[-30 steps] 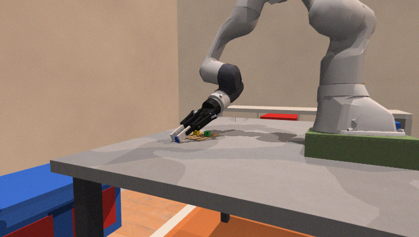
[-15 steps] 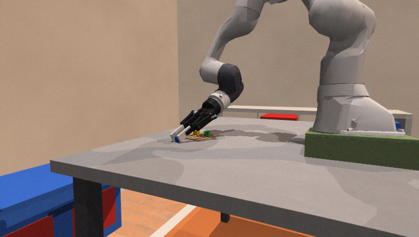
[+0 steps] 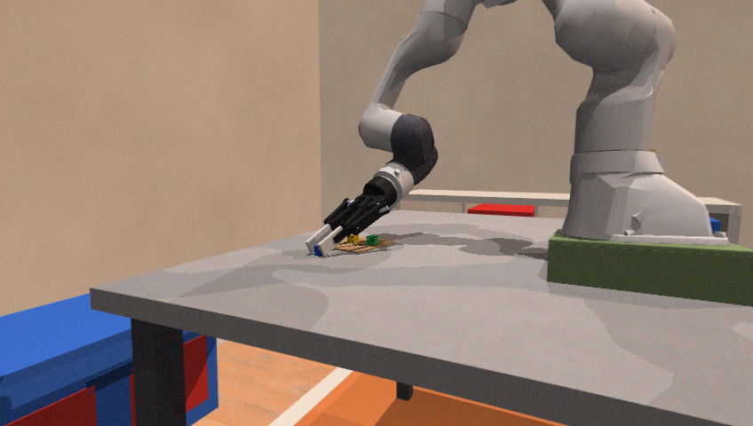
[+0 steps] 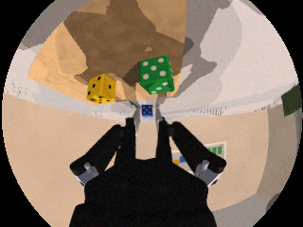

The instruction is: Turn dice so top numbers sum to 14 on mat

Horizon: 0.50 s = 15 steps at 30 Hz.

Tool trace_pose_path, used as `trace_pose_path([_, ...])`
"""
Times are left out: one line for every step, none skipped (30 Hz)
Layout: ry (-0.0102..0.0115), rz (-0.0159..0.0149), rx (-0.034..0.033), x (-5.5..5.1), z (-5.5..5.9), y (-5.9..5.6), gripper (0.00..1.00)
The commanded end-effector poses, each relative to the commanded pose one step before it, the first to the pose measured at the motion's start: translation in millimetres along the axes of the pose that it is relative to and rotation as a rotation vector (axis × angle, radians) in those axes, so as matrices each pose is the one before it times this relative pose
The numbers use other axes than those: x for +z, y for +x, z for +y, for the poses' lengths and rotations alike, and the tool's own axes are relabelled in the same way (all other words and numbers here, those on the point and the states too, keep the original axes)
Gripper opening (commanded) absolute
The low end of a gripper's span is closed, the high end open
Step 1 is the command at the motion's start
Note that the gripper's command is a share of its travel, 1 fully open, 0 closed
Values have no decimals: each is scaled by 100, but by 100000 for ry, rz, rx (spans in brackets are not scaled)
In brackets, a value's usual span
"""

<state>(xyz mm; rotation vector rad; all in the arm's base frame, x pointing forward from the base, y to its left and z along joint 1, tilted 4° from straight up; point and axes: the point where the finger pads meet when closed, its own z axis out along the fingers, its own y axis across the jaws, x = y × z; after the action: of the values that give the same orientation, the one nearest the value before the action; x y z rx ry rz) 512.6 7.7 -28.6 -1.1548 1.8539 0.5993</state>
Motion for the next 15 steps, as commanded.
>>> trace_pose_path([619, 213, -74, -150, -231, 196, 21])
trace_pose_path([0, 0, 0, 0, 0, 0, 21])
trace_pose_path([0, 0, 0, 0, 0, 0, 21])
trace_pose_path([0, 0, 0, 0, 0, 0, 21])
trace_pose_path([0, 0, 0, -3, 0, 0, 21])
trace_pose_path([0, 0, 0, -21, 0, 0, 21])
trace_pose_path([0, 0, 0, -52, 0, 0, 21])
trace_pose_path([0, 0, 0, -93, 0, 0, 21])
trace_pose_path([0, 0, 0, -139, 0, 0, 21])
trace_pose_path([0, 0, 1, -186, 1, 0, 21])
trace_pose_path([0, 0, -1, -235, -1, 0, 21])
trace_pose_path([0, 0, 0, 0, 0, 0, 21])
trace_pose_path([0, 0, 0, 0, 0, 0, 21])
trace_pose_path([0, 0, 1, -278, 1, 0, 21])
trace_pose_path([0, 0, -1, -318, -1, 0, 21])
